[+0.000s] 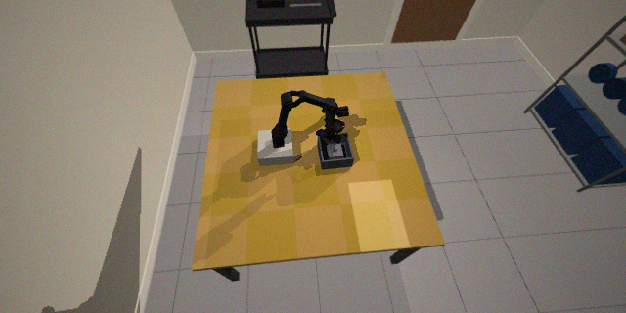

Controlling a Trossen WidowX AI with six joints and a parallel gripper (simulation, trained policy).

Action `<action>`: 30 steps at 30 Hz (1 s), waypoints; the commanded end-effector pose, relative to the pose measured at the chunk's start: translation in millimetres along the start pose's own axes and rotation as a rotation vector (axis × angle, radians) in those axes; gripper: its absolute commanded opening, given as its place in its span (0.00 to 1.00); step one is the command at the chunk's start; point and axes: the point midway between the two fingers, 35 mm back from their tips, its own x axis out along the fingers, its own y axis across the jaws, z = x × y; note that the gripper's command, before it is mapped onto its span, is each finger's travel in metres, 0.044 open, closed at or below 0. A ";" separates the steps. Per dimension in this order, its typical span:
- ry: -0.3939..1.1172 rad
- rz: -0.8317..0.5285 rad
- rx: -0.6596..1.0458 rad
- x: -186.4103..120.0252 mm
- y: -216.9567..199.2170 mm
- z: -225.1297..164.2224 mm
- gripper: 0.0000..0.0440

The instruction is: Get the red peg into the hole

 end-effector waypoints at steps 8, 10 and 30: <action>0.038 0.062 -0.049 31.9 8.6 28.7 0.00; 0.049 0.073 -0.068 38.8 10.4 30.0 0.00; 0.141 0.164 -0.175 65.0 35.1 55.5 0.76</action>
